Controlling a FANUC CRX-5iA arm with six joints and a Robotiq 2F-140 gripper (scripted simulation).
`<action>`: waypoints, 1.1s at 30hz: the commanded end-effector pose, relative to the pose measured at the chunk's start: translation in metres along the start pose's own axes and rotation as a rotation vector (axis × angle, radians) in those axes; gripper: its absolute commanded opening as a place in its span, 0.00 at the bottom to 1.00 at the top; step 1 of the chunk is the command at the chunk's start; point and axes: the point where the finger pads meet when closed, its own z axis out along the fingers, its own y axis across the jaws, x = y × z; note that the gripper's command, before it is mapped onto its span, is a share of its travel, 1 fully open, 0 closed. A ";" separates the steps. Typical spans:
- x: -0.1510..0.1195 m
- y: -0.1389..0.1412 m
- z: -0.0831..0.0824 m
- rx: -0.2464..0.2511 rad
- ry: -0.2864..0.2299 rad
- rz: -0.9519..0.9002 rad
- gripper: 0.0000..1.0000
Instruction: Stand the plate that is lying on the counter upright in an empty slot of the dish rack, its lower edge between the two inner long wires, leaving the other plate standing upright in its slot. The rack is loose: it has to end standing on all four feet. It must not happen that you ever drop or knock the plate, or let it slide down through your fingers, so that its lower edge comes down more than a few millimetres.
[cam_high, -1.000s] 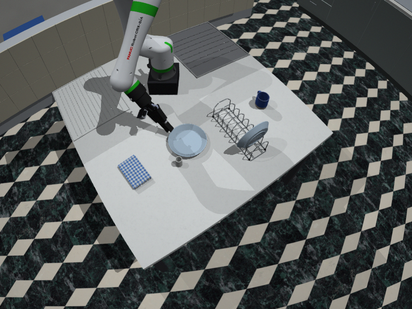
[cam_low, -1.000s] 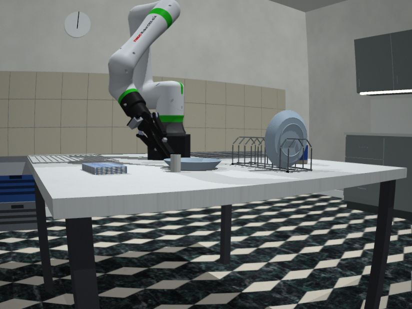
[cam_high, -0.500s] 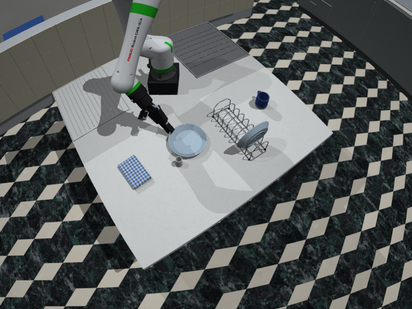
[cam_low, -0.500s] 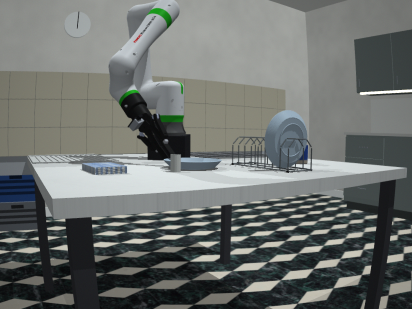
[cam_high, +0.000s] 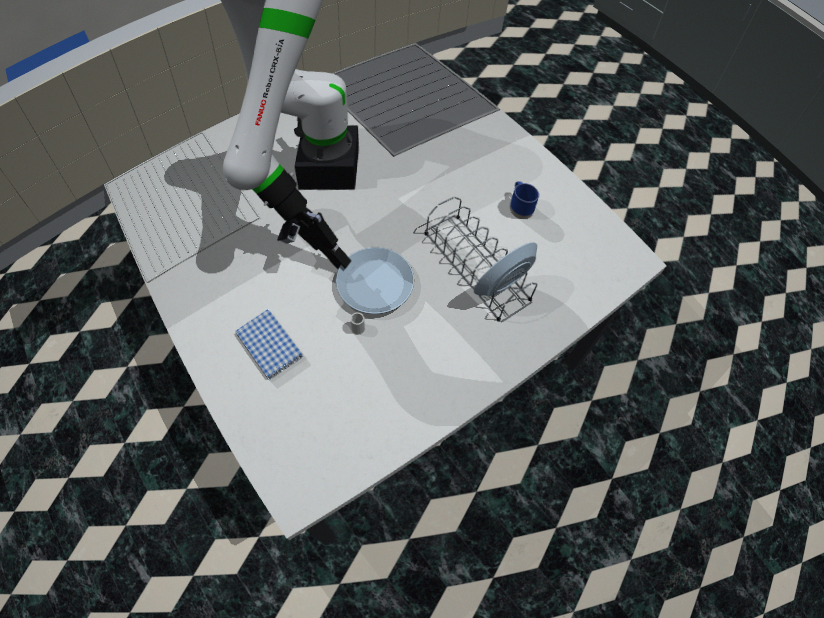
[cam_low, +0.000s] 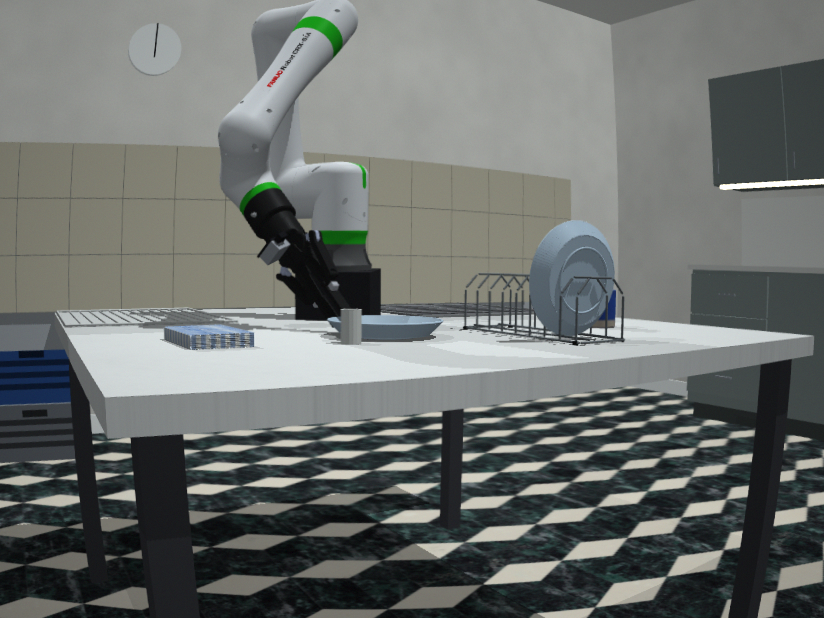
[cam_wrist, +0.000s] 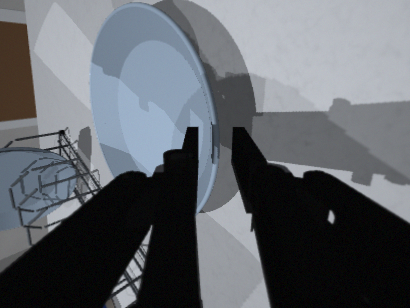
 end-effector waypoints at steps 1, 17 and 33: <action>0.000 0.000 0.001 0.000 0.001 -0.001 0.24; 0.000 0.000 0.007 0.000 0.001 -0.001 0.24; 0.000 0.000 0.010 0.000 0.001 -0.001 0.24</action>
